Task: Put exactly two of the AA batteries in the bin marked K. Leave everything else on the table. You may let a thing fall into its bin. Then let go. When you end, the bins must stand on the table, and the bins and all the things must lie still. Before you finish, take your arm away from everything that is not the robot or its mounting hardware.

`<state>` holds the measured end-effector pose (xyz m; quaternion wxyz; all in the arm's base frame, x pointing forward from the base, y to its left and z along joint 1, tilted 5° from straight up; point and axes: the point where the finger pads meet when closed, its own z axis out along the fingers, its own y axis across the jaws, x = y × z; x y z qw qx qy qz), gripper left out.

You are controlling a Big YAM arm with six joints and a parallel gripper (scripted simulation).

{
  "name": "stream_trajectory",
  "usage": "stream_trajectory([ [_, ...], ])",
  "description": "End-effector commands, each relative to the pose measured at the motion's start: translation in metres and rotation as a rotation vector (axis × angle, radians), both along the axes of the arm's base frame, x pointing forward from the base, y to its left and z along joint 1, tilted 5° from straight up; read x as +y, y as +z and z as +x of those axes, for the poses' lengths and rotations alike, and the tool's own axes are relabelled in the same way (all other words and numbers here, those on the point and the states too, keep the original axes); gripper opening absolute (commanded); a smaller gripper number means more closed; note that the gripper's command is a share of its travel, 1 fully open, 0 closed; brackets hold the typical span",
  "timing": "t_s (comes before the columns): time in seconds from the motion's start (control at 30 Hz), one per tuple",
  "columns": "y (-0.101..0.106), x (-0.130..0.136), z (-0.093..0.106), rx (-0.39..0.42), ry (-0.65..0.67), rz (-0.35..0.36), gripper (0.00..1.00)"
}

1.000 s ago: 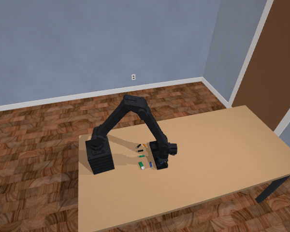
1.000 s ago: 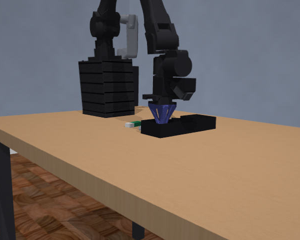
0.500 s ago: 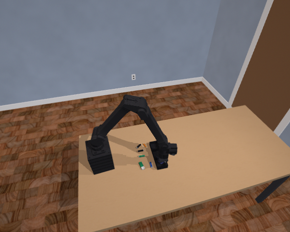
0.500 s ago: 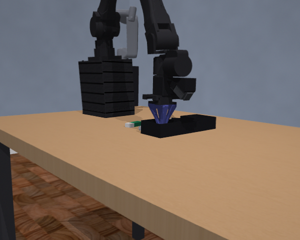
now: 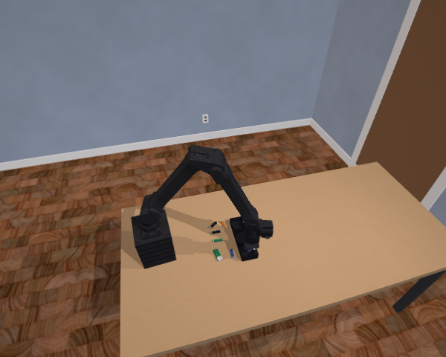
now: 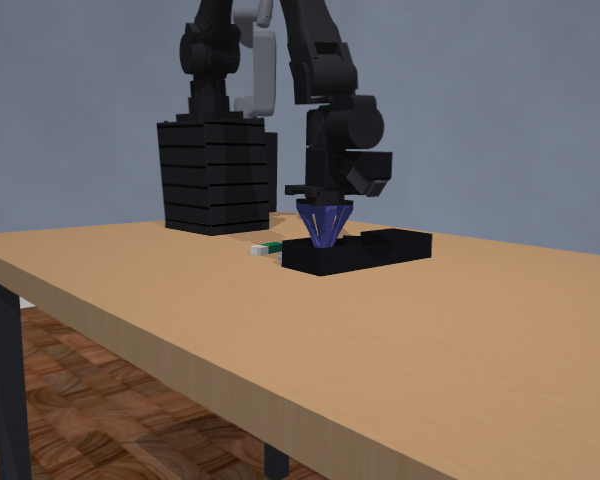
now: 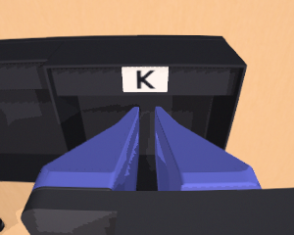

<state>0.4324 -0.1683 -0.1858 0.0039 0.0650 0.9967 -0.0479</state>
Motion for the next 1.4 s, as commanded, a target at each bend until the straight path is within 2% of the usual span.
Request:
stream_trajectory([
  [0.0, 0.018, -0.005, 0.006, -0.02, 0.005, -0.003, 0.09],
  [0.07, 0.018, -0.005, 0.006, -0.02, 0.005, -0.003, 0.09],
  [0.1, 0.002, -0.001, -0.004, 0.015, 0.005, 0.01, 0.09],
  [0.2, 0.024, -0.003, 0.007, -0.022, 0.005, -0.003, 0.09],
  [0.27, 0.029, -0.004, 0.014, -0.034, 0.006, -0.007, 0.09],
  [0.47, 0.034, 0.003, 0.007, -0.021, 0.006, -0.002, 0.09],
  [0.53, 0.027, 0.006, 0.001, 0.0, 0.006, 0.005, 0.09],
  [0.57, 0.041, 0.006, 0.008, -0.021, 0.007, -0.002, 0.09],
  [0.63, 0.041, 0.006, 0.008, -0.021, 0.007, -0.002, 0.09],
  [0.77, 0.057, 0.008, 0.008, -0.022, 0.004, -0.002, 0.09],
  [0.87, 0.067, 0.006, 0.016, -0.037, 0.004, -0.007, 0.09],
  [0.9, 0.066, 0.005, 0.015, -0.037, 0.002, -0.007, 0.09],
  [0.93, 0.049, 0.007, 0.004, 0.002, -0.001, 0.006, 0.09],
  [1.03, 0.044, 0.01, -0.004, 0.017, -0.002, 0.011, 0.09],
  [1.1, 0.046, 0.008, 0.004, 0.0, -0.001, 0.005, 0.09],
  [1.37, 0.045, 0.01, 0.004, -0.002, 0.002, 0.004, 0.09],
])
